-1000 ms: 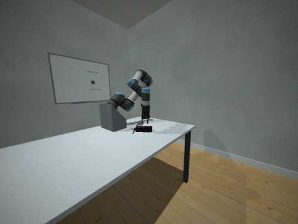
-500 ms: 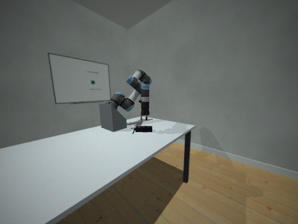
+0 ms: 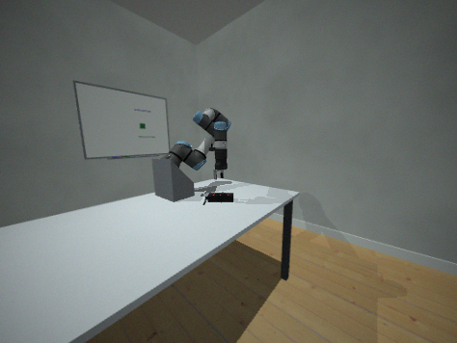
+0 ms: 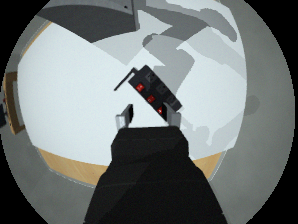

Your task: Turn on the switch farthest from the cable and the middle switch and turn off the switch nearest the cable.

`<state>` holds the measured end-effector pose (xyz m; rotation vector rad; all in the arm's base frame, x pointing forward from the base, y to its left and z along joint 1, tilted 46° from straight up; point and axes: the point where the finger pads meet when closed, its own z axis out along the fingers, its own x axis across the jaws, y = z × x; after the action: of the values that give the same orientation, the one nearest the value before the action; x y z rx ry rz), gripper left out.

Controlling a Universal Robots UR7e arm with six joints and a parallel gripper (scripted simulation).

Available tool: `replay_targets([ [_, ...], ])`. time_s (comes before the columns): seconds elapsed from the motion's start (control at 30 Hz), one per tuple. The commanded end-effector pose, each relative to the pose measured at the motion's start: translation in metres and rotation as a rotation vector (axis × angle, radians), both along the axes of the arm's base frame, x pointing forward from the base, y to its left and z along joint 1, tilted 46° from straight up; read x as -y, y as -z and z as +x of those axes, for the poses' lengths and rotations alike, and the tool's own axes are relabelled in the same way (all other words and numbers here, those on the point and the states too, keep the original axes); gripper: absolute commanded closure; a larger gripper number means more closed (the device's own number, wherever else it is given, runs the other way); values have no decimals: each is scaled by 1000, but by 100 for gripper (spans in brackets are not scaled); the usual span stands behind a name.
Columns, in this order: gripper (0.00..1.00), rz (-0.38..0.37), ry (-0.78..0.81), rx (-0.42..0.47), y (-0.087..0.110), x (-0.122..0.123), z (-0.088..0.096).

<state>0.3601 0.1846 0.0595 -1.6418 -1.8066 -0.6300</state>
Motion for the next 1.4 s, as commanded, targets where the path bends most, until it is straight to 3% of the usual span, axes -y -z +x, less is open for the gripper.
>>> replay_targets([
  [0.0,0,11,-27,27,-4,5,-1],
  [0.83,0,9,-18,18,-4,5,-2],
  [1.37,0,-11,96,-98,-4,-1,-5],
])
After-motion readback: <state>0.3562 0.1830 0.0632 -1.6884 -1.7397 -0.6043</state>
